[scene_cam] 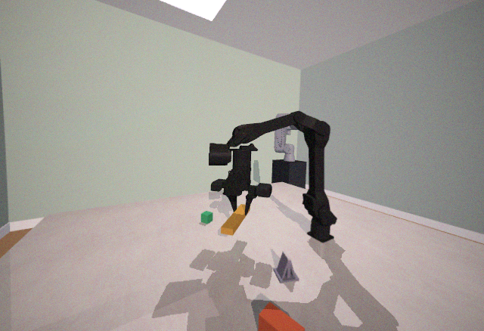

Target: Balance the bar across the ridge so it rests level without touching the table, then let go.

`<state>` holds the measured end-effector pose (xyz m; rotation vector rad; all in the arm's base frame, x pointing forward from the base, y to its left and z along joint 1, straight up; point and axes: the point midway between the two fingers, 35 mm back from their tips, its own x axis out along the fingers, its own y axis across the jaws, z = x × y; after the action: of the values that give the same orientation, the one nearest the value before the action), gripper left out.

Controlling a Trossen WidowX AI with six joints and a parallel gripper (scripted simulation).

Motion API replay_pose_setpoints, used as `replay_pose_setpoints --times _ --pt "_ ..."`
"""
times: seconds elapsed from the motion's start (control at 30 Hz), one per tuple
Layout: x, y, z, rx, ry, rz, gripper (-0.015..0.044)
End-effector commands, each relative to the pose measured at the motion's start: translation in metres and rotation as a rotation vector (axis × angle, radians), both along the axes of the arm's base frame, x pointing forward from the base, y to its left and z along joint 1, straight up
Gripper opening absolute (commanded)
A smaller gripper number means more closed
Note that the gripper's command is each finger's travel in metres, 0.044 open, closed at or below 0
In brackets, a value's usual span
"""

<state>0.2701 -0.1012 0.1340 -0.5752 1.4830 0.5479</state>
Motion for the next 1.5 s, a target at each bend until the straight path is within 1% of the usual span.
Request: replay_pose_setpoints --times 0.0,0.17,0.77,1.47 --pt "-0.001 0.001 0.011 0.002 -0.006 0.004 0.0" --pt "-0.002 0.007 0.015 0.003 -0.007 -0.032 0.0" --pt "-0.012 0.078 0.016 0.019 -0.009 -0.45 0.0" --pt "-0.044 0.153 0.015 0.033 -0.006 -0.908 0.0"
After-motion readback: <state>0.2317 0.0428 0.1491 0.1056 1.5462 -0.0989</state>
